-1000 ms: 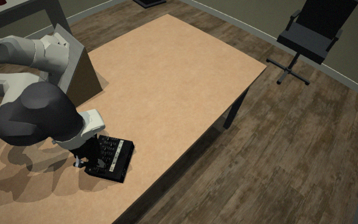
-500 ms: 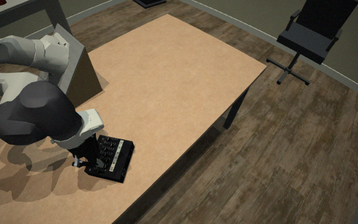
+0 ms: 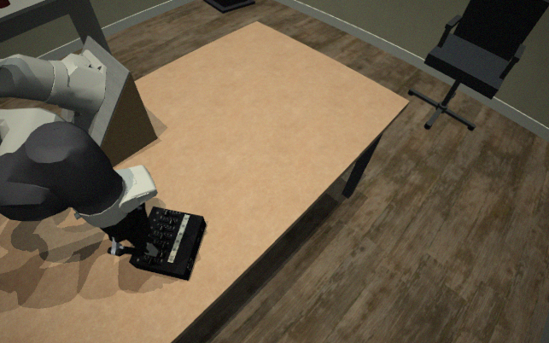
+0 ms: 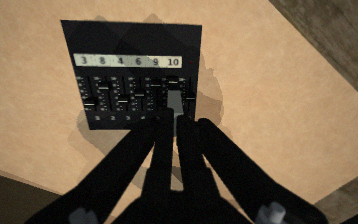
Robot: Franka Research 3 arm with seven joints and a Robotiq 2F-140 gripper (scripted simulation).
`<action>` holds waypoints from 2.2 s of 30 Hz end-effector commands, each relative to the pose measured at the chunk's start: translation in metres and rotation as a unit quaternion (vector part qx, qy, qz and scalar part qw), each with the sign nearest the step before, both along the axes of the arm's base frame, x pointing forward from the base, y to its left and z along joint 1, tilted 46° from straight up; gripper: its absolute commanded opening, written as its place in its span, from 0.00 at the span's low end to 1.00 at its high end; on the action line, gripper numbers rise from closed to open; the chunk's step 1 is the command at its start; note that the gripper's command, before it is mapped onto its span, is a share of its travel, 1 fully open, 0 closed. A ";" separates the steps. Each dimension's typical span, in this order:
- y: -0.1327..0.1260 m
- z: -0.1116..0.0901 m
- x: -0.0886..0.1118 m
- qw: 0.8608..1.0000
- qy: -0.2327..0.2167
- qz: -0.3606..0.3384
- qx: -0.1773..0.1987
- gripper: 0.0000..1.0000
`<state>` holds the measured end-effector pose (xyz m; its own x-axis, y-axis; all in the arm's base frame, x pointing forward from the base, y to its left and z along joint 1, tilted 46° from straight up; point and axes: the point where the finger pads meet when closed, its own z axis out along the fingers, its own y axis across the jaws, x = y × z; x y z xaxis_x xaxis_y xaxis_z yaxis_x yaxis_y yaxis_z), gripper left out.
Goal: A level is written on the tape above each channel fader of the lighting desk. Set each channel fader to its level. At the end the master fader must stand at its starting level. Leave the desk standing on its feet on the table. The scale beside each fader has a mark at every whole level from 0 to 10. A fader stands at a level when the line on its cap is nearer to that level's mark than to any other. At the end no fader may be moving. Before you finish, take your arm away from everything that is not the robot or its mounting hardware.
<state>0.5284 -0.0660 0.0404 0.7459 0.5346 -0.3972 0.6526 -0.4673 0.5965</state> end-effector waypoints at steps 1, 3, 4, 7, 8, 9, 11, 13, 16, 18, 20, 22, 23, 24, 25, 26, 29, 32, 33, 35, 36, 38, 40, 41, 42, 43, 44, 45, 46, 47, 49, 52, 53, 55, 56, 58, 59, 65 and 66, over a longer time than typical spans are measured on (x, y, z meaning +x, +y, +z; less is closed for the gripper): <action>0.008 0.006 -0.002 1.000 0.001 0.001 0.000 0.00; 0.012 0.011 -0.003 1.000 0.001 0.001 0.000 0.00; 0.015 0.013 -0.003 1.000 0.001 0.001 0.000 0.00; 0.020 0.018 -0.004 1.000 0.001 0.001 0.000 0.00; 0.022 0.020 -0.004 1.000 0.001 0.001 0.000 0.00; 0.023 0.021 -0.005 1.000 0.001 0.001 0.000 0.00; 0.024 0.022 -0.005 1.000 0.001 0.001 0.000 0.00; 0.024 0.022 -0.005 1.000 0.001 0.001 0.000 0.00; 0.025 0.023 -0.005 1.000 0.001 0.001 0.000 0.00; 0.025 0.023 -0.005 1.000 0.001 0.001 0.000 0.00; 0.025 0.023 -0.005 1.000 0.001 0.001 0.000 0.00; 0.025 0.023 -0.005 1.000 0.001 0.001 0.000 0.00; 0.025 0.023 -0.005 1.000 0.001 0.001 0.000 0.00; 0.025 0.023 -0.005 1.000 0.001 0.001 0.000 0.00; 0.025 0.023 -0.005 1.000 0.001 0.001 0.000 0.00; 0.025 0.023 -0.005 1.000 0.001 0.001 0.000 1.00; 0.025 0.023 -0.005 1.000 0.001 0.001 0.000 1.00; 0.026 0.024 -0.005 1.000 0.001 0.001 0.000 1.00; 0.027 0.025 -0.005 1.000 0.001 0.001 0.000 1.00; 0.030 0.028 -0.006 1.000 0.001 0.001 0.000 1.00; 0.031 0.029 -0.006 1.000 0.001 0.001 0.000 1.00; 0.036 0.034 -0.007 1.000 0.001 0.001 0.000 1.00; 0.041 0.039 -0.008 1.000 0.001 0.001 0.000 1.00; 0.043 0.041 -0.008 1.000 0.001 0.001 0.000 1.00; 0.046 0.044 -0.009 1.000 0.001 0.001 0.000 1.00; 0.049 0.047 -0.010 1.000 0.001 0.001 0.000 1.00; 0.052 0.050 -0.010 1.000 0.001 0.001 0.000 1.00; 0.055 0.052 -0.011 1.000 0.001 0.001 0.000 1.00; 0.055 0.052 -0.011 1.000 0.001 0.001 0.000 1.00; 0.055 0.052 -0.011 1.000 0.001 0.001 0.000 1.00; 0.060 0.058 -0.012 1.000 0.001 0.001 0.000 1.00; 0.066 0.064 -0.013 1.000 0.001 0.001 0.000 1.00; 0.068 0.065 -0.013 1.000 0.001 0.001 0.000 1.00; 0.070 0.067 -0.013 1.000 0.001 0.001 0.000 1.00; 0.070 0.068 -0.014 1.000 0.001 0.001 0.000 1.00; 0.071 0.068 -0.014 1.000 0.001 0.001 0.000 1.00; 0.071 0.068 -0.014 1.000 0.001 0.001 0.000 1.00; 0.071 0.068 -0.014 1.000 0.001 0.001 0.000 1.00; 0.071 0.068 -0.014 1.000 0.001 0.001 0.000 1.00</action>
<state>0.5152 0.0037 0.1074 0.7490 0.5340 -0.3923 0.6488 -0.4707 0.5979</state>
